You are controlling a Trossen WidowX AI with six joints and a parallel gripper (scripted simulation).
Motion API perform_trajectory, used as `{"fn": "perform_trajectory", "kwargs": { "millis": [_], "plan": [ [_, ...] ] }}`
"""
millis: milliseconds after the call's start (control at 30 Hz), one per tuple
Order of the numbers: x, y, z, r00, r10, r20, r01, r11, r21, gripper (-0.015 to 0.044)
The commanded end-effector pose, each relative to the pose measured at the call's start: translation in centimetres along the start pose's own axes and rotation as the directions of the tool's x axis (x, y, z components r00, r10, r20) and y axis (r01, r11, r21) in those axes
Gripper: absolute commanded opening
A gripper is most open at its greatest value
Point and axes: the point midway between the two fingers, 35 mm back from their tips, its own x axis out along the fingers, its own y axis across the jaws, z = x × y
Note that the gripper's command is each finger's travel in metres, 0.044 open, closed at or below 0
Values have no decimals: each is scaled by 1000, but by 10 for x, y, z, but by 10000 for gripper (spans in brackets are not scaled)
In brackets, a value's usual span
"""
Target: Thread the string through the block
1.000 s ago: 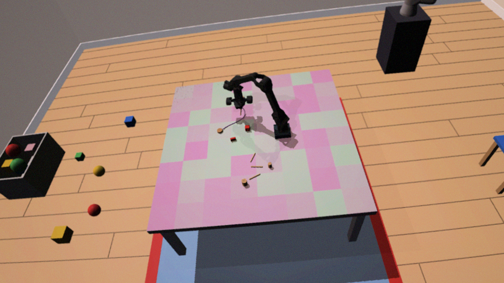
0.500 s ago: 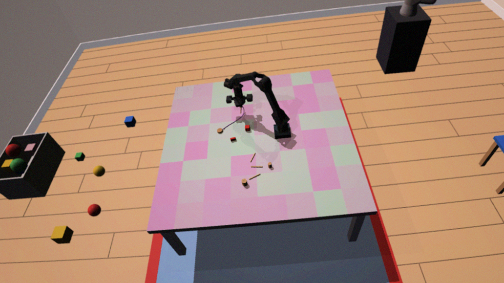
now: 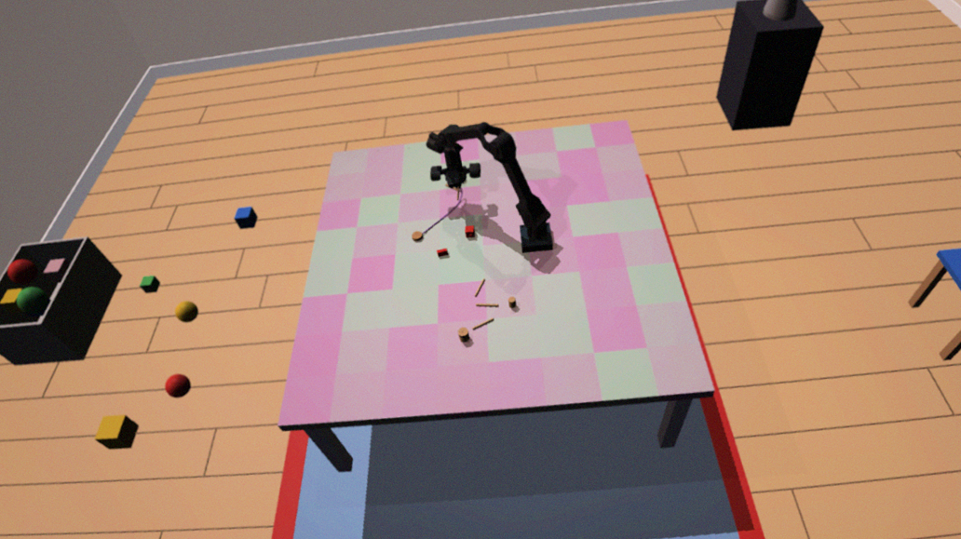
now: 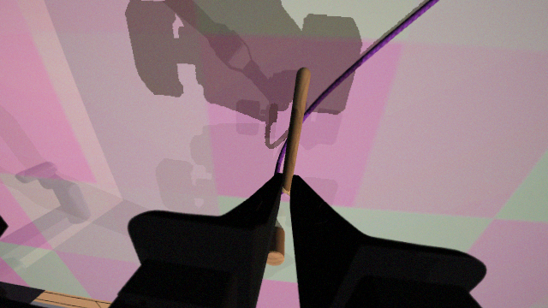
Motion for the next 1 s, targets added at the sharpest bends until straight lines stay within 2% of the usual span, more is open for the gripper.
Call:
{"fn": "perform_trajectory", "kwargs": {
  "millis": [0, 967],
  "plan": [
    [-1, 0, -7, 1000, -1, -6, 1, 1000, -2, 0],
    [17, 17, -1, 1000, 0, -7, 0, 1000, -2, 0]
  ]
}}
